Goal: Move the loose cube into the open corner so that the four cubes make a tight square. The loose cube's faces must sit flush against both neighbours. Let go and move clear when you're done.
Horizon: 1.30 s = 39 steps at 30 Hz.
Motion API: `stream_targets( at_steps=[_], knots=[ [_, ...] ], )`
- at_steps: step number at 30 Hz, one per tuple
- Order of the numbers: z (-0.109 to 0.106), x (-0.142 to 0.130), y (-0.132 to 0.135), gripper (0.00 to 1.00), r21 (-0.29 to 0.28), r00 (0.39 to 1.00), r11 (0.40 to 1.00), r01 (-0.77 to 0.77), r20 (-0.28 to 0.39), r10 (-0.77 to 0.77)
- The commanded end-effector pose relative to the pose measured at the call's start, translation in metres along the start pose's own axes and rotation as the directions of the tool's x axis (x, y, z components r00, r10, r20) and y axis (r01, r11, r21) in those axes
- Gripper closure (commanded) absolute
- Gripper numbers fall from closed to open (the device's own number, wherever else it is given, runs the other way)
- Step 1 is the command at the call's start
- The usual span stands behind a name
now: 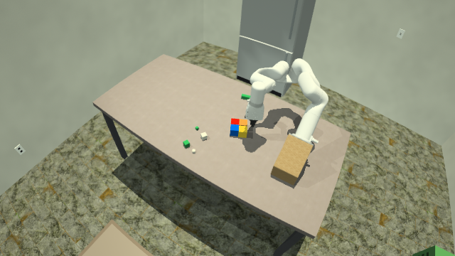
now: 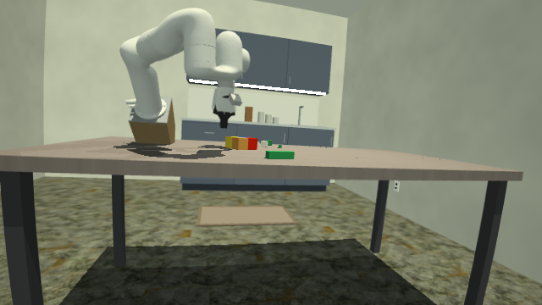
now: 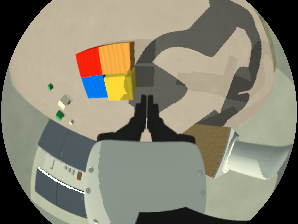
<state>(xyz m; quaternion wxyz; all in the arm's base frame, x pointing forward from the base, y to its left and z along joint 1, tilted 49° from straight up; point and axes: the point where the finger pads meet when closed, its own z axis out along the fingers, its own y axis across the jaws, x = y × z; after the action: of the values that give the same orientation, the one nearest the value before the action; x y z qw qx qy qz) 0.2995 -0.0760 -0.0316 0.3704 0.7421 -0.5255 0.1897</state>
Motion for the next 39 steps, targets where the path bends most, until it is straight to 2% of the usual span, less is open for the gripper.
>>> stream_targets(
  at_steps=[1, 12, 28, 29, 39],
  knots=[
    [-0.0126, 0.0002, -0.0007, 1.0, 0.003, 1.0, 1.0, 0.0, 0.0, 0.0],
    [-0.021, 0.0002, -0.0007, 1.0, 0.003, 1.0, 1.0, 0.0, 0.0, 0.0],
    [-0.0215, 0.0002, -0.0006, 1.0, 0.003, 1.0, 1.0, 0.0, 0.0, 0.0],
    [-0.0215, 0.0002, -0.0007, 0.51, 0.003, 1.0, 1.0, 0.0, 0.0, 0.0],
    [-0.0217, -0.0007, -0.0021, 0.51, 0.003, 0.999, 0.999, -0.053, 0.001, 0.053]
  ],
)
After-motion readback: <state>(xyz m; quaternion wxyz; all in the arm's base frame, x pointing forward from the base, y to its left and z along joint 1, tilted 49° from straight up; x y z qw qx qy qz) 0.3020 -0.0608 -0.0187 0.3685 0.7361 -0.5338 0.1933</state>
